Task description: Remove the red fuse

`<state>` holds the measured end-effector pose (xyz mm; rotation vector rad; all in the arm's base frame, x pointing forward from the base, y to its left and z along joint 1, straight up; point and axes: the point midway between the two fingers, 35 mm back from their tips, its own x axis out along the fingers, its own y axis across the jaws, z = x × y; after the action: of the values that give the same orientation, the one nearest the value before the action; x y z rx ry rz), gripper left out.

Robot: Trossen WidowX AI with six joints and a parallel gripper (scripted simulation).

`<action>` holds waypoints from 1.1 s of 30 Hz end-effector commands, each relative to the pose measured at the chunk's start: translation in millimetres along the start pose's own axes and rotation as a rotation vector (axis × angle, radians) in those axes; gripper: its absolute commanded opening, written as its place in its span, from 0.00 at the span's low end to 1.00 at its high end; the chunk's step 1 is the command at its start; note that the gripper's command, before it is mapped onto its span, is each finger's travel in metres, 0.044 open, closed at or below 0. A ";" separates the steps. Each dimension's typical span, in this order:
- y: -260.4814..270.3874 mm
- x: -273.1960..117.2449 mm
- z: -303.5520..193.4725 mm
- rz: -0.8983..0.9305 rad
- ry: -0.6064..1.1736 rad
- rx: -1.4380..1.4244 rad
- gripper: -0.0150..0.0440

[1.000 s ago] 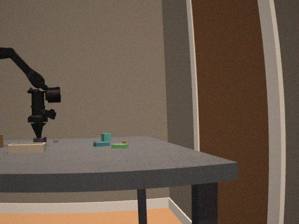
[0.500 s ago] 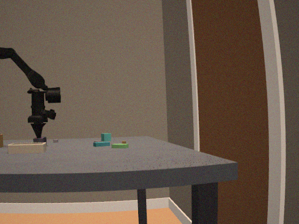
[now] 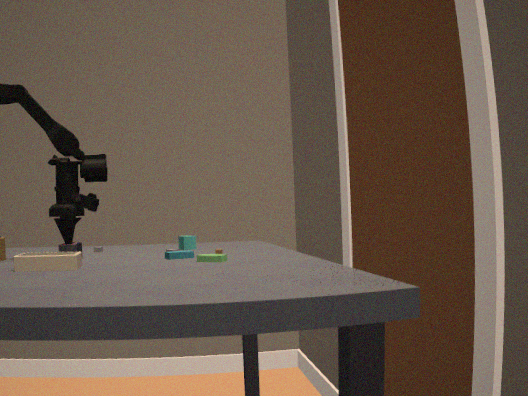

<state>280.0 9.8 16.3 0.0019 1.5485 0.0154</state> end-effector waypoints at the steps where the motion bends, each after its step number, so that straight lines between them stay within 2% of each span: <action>1: 0.0 -3.1 0.3 -0.001 -0.001 0.000 0.25; 33: -0.1 -18.7 0.9 -0.003 -0.001 0.002 0.25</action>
<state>279.6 9.9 30.7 0.0016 1.5544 0.0154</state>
